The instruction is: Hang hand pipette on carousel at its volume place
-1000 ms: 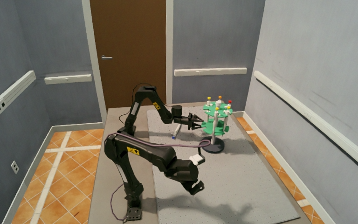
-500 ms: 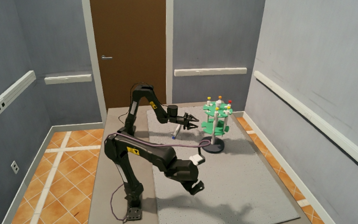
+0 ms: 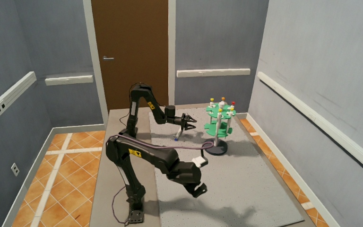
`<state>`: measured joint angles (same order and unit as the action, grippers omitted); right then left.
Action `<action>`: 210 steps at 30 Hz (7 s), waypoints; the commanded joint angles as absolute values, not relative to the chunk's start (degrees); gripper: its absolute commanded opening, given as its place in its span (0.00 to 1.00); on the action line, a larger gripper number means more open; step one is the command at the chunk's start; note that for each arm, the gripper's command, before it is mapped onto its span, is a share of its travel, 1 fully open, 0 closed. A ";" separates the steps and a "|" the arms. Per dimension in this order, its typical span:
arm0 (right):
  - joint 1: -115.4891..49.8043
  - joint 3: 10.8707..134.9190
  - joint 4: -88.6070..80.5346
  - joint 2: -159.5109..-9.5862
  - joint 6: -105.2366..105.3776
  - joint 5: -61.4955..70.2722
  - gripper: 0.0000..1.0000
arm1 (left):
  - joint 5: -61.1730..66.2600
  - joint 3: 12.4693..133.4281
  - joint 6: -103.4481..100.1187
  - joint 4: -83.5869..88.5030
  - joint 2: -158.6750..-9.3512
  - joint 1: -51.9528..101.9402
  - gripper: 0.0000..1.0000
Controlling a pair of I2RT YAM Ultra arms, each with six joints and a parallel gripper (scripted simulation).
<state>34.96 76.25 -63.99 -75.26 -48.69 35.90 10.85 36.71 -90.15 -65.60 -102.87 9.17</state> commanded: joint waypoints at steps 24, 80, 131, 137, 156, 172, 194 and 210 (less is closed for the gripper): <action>35.66 76.87 -63.17 -75.48 -49.08 37.11 1.00 | 43.19 33.75 -50.91 -26.11 -71.04 -18.58 1.00; 35.66 76.87 -63.17 -75.48 -49.08 37.11 1.00 | 23.57 85.79 30.43 67.80 -86.89 -28.88 0.54; 35.66 76.87 -63.17 -75.48 -49.08 37.11 1.00 | -0.35 104.10 47.56 82.70 -110.05 0.69 0.54; 35.66 76.87 -63.17 -75.48 -49.08 37.11 1.00 | -0.12 104.16 54.31 82.75 -110.09 0.59 0.54; 35.66 76.87 -63.17 -75.48 -49.08 37.11 1.00 | -0.06 104.10 87.67 82.72 -110.07 0.63 0.54; 35.66 76.87 -63.17 -75.48 -49.08 37.11 1.00 | 0.19 100.41 109.15 79.85 -109.51 0.51 0.54; 35.66 76.87 -63.17 -75.48 -49.08 37.11 1.00 | 0.25 88.53 109.08 67.78 -111.68 0.47 0.54; 35.66 76.87 -63.17 -75.48 -49.08 37.11 1.00 | 0.01 86.44 108.86 64.32 -111.45 0.31 0.54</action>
